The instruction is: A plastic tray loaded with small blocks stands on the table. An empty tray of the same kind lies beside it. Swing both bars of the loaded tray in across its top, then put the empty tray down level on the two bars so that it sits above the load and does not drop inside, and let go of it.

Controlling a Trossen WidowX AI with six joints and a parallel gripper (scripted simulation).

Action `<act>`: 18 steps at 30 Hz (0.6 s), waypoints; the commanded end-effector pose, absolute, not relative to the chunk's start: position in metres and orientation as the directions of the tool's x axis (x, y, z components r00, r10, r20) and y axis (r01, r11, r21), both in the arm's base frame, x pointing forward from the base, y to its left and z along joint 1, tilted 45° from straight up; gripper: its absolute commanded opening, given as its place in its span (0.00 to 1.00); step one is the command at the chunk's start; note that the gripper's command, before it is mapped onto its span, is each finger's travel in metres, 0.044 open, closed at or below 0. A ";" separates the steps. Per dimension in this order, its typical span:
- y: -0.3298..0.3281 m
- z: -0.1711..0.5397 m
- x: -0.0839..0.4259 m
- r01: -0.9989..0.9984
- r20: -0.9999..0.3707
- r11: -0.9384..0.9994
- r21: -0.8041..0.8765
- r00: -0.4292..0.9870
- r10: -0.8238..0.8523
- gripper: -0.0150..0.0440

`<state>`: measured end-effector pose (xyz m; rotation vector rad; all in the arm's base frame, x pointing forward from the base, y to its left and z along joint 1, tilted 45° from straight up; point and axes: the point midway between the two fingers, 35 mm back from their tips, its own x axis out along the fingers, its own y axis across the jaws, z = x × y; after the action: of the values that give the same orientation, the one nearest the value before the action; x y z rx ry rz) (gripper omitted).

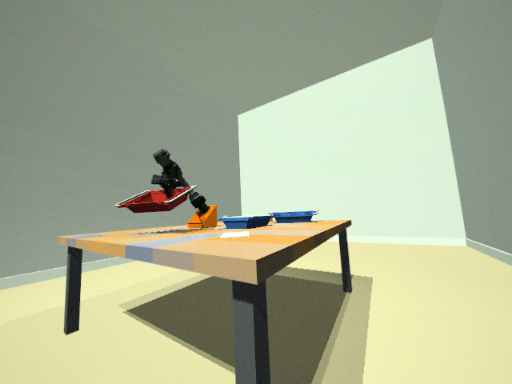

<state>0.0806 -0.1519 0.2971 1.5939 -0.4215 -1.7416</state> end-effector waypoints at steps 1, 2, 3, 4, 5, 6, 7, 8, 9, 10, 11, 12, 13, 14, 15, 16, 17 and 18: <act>-0.153 0.302 0.080 0.276 -0.707 -0.673 0.686 0.032 -0.707 0.25; -0.153 0.302 0.080 0.278 -0.707 -0.673 0.685 0.032 -0.706 0.25; -0.153 0.301 0.082 0.284 -0.709 -0.673 0.682 0.033 -0.705 0.25; -0.154 0.301 0.085 0.294 -0.712 -0.674 0.678 0.034 -0.702 0.25; -0.154 0.300 0.089 0.306 -0.715 -0.674 0.673 0.036 -0.698 0.25; -0.154 0.299 0.093 0.318 -0.719 -0.673 0.667 0.038 -0.695 0.25; -0.154 0.298 0.097 0.330 -0.722 -0.673 0.662 0.039 -0.691 0.25; -0.155 0.297 0.100 0.342 -0.725 -0.672 0.657 0.040 -0.688 0.25; -0.155 0.296 0.104 0.354 -0.728 -0.671 0.651 0.042 -0.684 0.25; -0.155 0.295 0.108 0.366 -0.731 -0.670 0.646 0.043 -0.681 0.25; -0.155 0.294 0.112 0.378 -0.734 -0.669 0.640 0.044 -0.677 0.25; -0.155 0.293 0.116 0.390 -0.737 -0.668 0.634 0.045 -0.674 0.25; -0.154 0.292 0.119 0.402 -0.740 -0.666 0.629 0.046 -0.671 0.25; -0.154 0.290 0.123 0.413 -0.743 -0.664 0.623 0.046 -0.668 0.25; -0.154 0.289 0.127 0.425 -0.746 -0.662 0.617 0.047 -0.665 0.25; -0.153 0.288 0.131 0.437 -0.748 -0.660 0.611 0.048 -0.662 0.25; -0.153 0.287 0.135 0.448 -0.751 -0.658 0.605 0.048 -0.659 0.25; -0.153 0.286 0.138 0.460 -0.754 -0.655 0.599 0.049 -0.656 0.25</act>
<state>0.1279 -0.1526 0.2818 1.5189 -0.2122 -1.7498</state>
